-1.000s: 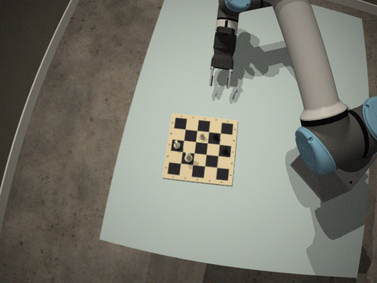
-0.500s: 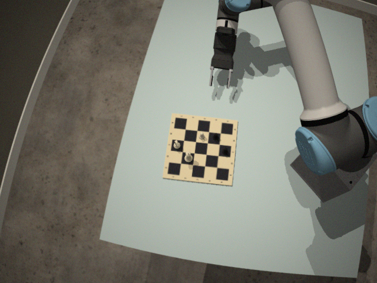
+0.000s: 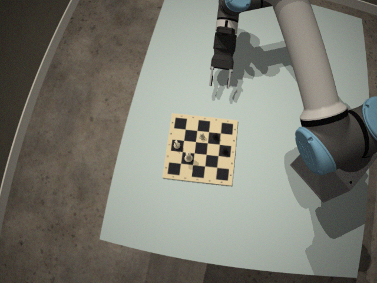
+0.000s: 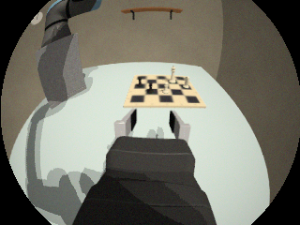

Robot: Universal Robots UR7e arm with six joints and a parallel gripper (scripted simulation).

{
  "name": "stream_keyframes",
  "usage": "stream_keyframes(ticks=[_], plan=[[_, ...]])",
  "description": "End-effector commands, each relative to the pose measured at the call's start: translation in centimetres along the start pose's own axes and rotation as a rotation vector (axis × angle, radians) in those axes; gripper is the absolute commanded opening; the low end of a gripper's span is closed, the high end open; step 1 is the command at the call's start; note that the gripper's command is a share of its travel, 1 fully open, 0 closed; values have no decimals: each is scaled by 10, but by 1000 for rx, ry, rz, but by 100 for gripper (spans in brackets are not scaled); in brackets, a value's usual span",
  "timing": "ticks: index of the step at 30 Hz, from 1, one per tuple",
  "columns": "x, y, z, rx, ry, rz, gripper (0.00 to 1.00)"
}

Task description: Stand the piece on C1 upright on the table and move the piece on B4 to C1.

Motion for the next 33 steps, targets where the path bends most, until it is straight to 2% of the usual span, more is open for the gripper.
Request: stream_keyframes(ticks=[1,8,17,25,33], plan=[[0,0,1,-1,-1,1,100],[-3,12,6,-1,-1,1,100],[-14,62,32,-1,-1,1,100],[-18,78,40,-1,-1,1,100],[-17,76,38,-4,0,2,100]])
Point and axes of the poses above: the point where the finger pads meet when closed, its own z axis back along the fingers, its own x axis across the jaws, y = z × x, the point moved 1 cm from there along z, back along the fingers, and after that the axes turned 12 degrees about -z, right-handed, at the moved point
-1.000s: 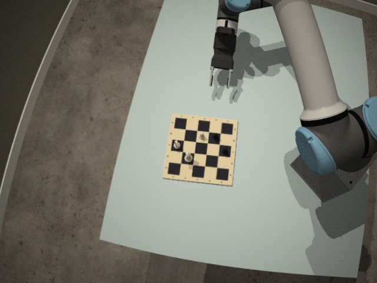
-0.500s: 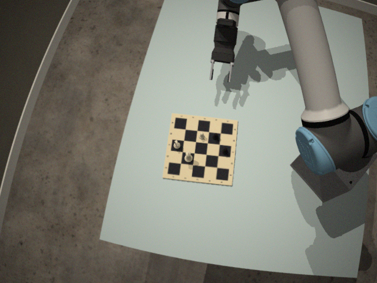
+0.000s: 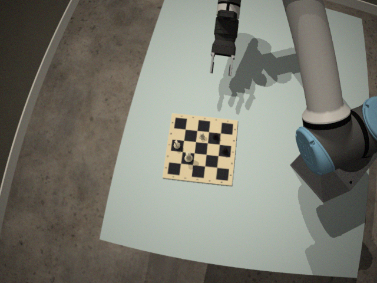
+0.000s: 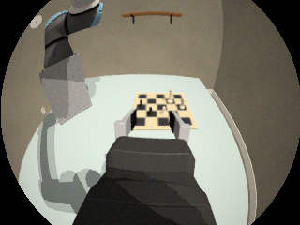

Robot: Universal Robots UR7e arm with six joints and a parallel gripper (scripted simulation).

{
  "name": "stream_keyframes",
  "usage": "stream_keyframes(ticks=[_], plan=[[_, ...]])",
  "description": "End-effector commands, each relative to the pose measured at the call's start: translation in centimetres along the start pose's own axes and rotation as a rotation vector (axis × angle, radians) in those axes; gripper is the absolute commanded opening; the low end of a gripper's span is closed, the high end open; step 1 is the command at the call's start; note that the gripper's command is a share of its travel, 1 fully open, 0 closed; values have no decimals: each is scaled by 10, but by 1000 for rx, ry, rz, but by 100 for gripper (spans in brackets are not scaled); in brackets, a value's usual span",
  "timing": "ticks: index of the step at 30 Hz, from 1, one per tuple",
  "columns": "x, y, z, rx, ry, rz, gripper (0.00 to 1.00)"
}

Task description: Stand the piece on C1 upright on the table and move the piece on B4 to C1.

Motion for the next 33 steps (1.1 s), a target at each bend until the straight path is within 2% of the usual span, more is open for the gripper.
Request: stream_keyframes(ticks=[1,6,10,14,18,20,23,24,25,26,28,29,30,31,33], plan=[[1,0,-1,-6,2,2,100],[3,1,-6,-28,14,9,100],[8,4,-19,-92,45,29,100],[16,11,-39,-201,93,66,100],[27,21,-65,-350,144,120,100],[27,21,-65,-350,144,120,100],[36,31,-86,-478,176,173,100],[36,31,-86,-478,176,173,100],[40,35,-93,-522,185,192,100],[40,35,-93,-522,185,192,100],[46,44,-107,-611,196,234,100],[46,44,-107,-611,196,234,100],[49,49,-114,-655,200,255,100],[49,49,-114,-655,200,255,100],[55,60,-127,-740,201,300,100]])
Point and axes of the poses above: the point where the finger pads meet when closed, its own z axis back along the fingers, its own x axis across the jaws, y = z × x, the point moved 1 cm from there along z, back along the fingers, and after that the axes turned 12 degrees about -z, right-handed, at the moved point
